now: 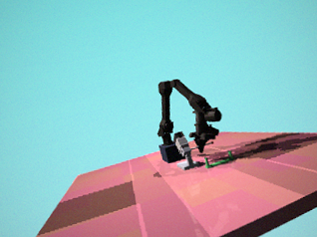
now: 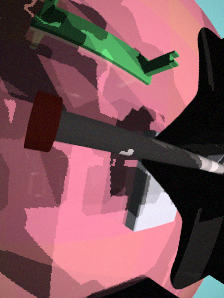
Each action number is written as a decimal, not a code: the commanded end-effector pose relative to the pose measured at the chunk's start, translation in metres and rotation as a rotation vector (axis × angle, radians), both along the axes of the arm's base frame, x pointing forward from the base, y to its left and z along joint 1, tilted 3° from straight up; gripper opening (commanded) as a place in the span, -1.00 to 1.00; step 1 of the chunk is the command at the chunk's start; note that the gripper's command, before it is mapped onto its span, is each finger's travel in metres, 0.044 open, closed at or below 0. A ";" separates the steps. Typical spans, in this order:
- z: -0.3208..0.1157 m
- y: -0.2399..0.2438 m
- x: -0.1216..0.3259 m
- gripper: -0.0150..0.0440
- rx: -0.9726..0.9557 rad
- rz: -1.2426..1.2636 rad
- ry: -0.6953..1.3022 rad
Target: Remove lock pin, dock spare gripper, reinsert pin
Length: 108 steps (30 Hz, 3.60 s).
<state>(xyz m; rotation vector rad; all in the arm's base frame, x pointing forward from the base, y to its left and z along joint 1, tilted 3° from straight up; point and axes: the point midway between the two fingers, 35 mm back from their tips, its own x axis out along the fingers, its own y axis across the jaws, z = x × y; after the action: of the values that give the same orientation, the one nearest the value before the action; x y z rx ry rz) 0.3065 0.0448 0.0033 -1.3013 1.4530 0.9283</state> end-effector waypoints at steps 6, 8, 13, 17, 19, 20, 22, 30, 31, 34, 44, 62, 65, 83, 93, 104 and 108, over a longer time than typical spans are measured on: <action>0.002 -0.007 0.001 -0.49 0.006 0.000 -0.001; 0.002 -0.008 0.001 -0.49 0.006 0.000 0.000; 0.001 -0.012 -0.001 -0.49 0.006 0.000 0.000; 0.002 -0.014 -0.001 -0.49 0.007 0.001 0.001; 0.002 -0.016 -0.001 -0.49 0.007 0.001 0.002; 0.002 -0.017 -0.001 -0.49 0.007 0.000 0.003; 0.002 -0.018 -0.001 -0.49 0.007 0.000 0.004; 0.001 -0.024 -0.003 -0.49 0.007 0.000 0.005; 0.001 -0.024 -0.003 -0.49 0.007 0.000 0.006; 0.002 -0.027 -0.003 -0.49 0.008 0.001 0.006; 0.001 -0.035 -0.004 -0.49 0.008 0.001 0.011; 0.003 -0.033 -0.004 0.19 0.004 -0.001 0.014; 0.010 -0.028 -0.004 0.19 0.005 0.000 0.014; 0.042 -0.001 -0.005 0.19 -0.006 -0.001 0.037; 0.062 0.014 -0.004 0.19 -0.012 0.000 0.041; 0.074 0.020 -0.003 0.45 -0.019 0.001 0.041; 0.074 0.020 -0.003 0.81 -0.019 0.001 0.041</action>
<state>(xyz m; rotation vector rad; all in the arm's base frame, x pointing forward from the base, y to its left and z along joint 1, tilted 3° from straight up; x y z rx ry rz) 0.3032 0.0654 0.0770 -1.3026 1.4980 0.9477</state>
